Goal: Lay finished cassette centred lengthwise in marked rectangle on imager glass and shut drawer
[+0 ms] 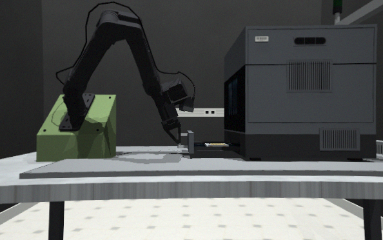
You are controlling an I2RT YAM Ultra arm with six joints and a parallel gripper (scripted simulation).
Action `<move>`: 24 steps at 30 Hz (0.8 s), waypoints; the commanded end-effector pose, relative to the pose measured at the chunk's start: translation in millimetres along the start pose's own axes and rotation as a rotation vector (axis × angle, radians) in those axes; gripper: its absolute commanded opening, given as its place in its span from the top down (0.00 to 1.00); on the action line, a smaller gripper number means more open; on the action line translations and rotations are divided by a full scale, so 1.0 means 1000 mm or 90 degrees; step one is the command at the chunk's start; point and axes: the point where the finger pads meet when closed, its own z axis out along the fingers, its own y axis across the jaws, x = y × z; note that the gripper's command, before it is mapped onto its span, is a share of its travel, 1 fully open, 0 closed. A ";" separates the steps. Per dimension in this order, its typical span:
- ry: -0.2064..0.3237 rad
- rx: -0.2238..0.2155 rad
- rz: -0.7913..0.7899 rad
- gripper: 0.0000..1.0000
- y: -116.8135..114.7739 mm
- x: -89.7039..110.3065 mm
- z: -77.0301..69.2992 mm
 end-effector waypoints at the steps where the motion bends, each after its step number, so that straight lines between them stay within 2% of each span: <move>1: -0.025 -0.005 0.011 1.00 0.001 -0.017 0.002; 6: -0.025 -0.005 0.011 1.00 0.001 -0.017 0.002; 7: -0.025 -0.009 -0.004 1.00 0.004 0.001 0.004; 8: -0.045 -0.009 -0.005 1.00 0.004 0.000 0.005; 10: -0.088 -0.009 -0.005 1.00 0.004 -0.002 0.005; 13: -0.088 -0.009 -0.005 1.00 0.004 -0.006 0.007; 15: -0.108 -0.003 0.013 1.00 -0.001 -0.027 0.007; 24: -0.108 -0.003 0.013 1.00 -0.001 -0.036 0.011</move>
